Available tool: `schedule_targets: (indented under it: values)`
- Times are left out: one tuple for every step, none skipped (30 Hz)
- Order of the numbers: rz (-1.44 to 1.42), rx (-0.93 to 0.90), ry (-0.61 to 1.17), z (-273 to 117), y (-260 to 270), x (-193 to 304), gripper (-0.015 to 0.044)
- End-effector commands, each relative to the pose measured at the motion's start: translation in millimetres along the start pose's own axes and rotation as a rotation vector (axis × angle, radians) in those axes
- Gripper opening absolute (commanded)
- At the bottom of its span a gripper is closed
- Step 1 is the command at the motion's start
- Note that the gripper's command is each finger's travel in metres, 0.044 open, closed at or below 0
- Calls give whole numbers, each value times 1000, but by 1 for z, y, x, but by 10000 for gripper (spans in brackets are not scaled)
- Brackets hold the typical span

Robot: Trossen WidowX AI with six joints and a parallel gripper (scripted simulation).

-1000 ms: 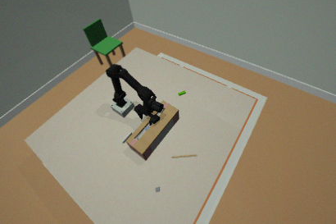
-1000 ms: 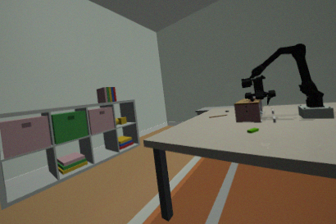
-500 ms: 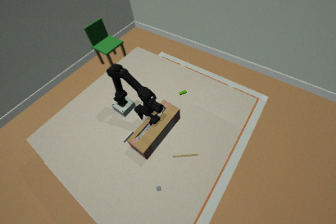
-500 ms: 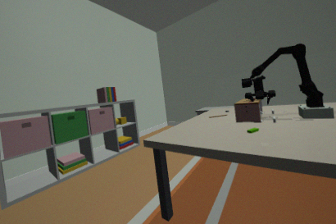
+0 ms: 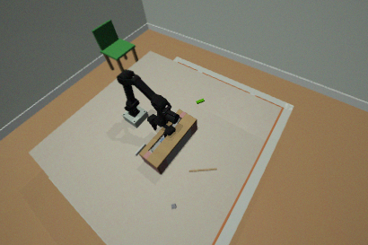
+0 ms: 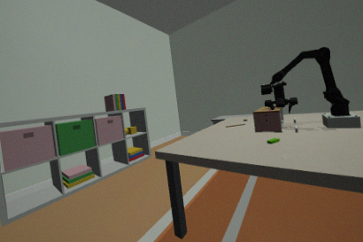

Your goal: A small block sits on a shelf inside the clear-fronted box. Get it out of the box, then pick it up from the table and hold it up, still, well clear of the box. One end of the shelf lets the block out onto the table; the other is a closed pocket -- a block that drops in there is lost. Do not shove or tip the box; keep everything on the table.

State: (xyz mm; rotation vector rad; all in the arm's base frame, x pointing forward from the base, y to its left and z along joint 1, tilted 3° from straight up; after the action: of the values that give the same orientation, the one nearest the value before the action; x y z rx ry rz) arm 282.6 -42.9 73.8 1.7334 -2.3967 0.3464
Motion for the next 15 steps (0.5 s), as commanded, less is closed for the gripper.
schedule_targets:
  values:
    - [-3,1,2,1,-1,3,400]
    - [-3,1,2,2,-1,4,400]
    - [-3,1,2,2,-1,5,400]
    - [-3,1,2,2,-1,6,400]
    - [-3,1,2,3,-2,7,400]
    - [-3,1,2,3,-2,8,400]
    - [-3,1,2,3,-2,9,400]
    - [-3,1,2,4,-2,10,400]
    - [-3,2,2,4,-2,11,400]
    - [-3,2,2,4,-3,12,400]
    - [-3,2,3,5,-3,13,400]
    - [-3,2,3,5,-3,14,400]
    - [-3,2,3,5,-3,15,400]
    - [-3,2,3,6,-3,16,400]
    - [-3,2,3,6,-4,16,400]
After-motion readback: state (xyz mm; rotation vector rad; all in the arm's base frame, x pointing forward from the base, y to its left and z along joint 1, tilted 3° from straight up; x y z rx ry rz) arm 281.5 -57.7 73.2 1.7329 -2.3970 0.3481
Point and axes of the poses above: the point midway between the two fingers, 35 mm back from their tips, its own z axis out along the fingers, its own y axis across the jaws, x = y × z, the point moved 1 cm from there along -z, back along the fingers, and after that the axes turned 12 degrees about z, right-handed, at the moved point
